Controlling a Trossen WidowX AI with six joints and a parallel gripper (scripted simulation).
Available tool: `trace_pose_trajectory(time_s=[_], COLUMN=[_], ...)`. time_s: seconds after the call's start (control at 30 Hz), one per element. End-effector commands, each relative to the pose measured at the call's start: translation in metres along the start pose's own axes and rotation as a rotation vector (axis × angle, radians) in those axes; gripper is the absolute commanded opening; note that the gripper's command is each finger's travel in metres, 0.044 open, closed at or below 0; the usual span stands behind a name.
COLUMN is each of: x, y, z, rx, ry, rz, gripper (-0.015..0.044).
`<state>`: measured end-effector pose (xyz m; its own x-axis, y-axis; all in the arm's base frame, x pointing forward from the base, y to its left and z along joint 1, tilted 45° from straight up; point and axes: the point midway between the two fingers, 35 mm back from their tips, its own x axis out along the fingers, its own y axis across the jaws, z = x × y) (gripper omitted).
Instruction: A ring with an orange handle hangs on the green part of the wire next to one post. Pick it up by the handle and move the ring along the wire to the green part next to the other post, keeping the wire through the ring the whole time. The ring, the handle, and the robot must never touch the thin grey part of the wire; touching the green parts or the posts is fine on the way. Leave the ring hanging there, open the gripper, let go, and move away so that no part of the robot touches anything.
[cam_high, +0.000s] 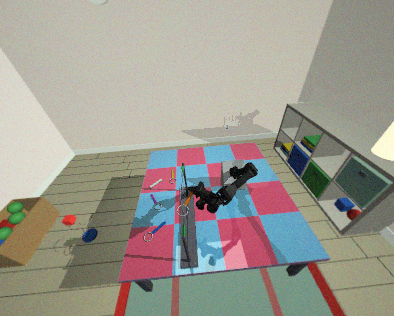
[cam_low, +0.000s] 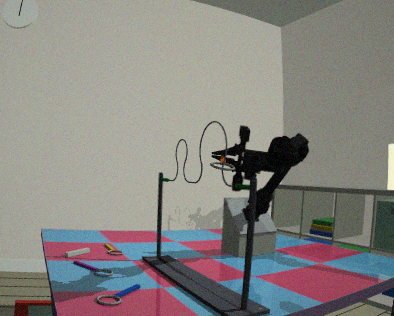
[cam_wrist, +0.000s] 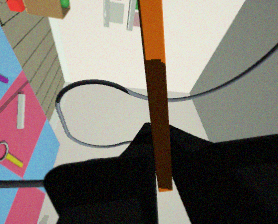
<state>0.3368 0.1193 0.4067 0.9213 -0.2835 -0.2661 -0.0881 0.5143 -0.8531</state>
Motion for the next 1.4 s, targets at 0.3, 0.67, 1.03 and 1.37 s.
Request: trace_pose_trajectory(time_s=[0.3,0.67,1.03,1.37], x=[-0.002,-0.004,-0.004,-0.004], y=[-0.02,-0.028,-0.026,-0.021], z=[0.001,0.002,0.003,0.003], rx=[-0.05,-0.034,0.062,0.177], ry=[0.004,0.004,0.0,-0.006], rz=[-0.036,-0.021,0.039,0.11], gripper=[-0.015,-0.015,-0.015,-0.015])
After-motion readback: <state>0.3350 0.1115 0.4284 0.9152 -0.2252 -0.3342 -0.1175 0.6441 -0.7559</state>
